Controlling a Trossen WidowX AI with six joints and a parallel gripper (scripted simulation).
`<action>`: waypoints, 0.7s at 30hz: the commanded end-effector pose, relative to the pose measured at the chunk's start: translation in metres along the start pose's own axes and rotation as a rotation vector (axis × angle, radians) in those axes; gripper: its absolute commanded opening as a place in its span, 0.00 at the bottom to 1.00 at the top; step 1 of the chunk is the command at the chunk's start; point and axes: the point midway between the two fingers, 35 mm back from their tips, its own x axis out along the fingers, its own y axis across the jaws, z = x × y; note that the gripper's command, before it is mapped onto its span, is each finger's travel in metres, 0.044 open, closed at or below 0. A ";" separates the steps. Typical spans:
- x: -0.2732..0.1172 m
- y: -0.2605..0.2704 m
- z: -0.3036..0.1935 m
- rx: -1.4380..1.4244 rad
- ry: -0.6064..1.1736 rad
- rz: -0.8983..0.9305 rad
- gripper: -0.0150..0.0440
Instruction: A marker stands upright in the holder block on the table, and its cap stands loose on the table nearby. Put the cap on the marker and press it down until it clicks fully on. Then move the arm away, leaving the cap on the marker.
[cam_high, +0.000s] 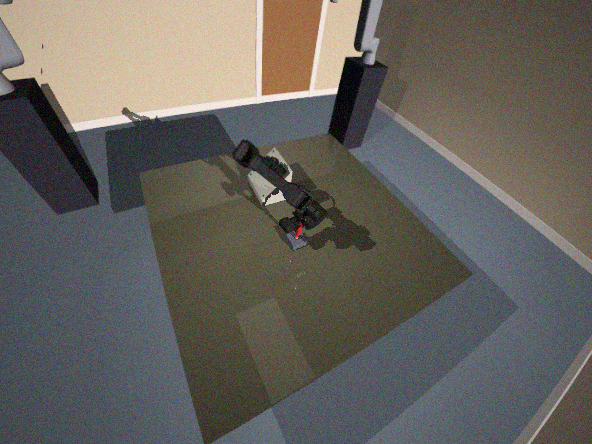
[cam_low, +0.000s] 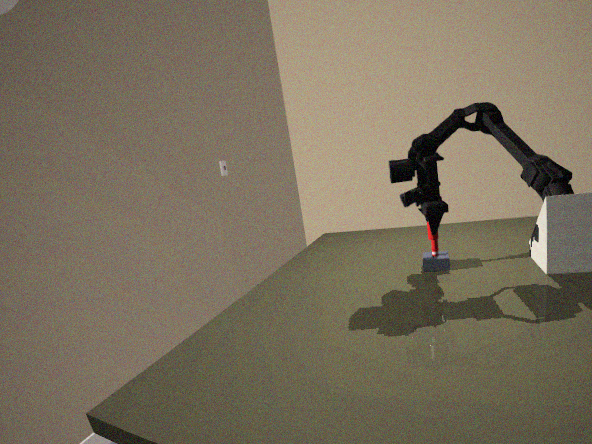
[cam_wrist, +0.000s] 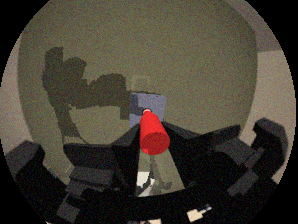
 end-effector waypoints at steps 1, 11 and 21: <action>0.008 0.001 -0.002 -0.009 0.003 -0.004 0.25; 0.024 0.001 -0.002 -0.009 0.004 -0.005 0.25; 0.031 0.000 -0.003 -0.009 0.004 -0.006 0.25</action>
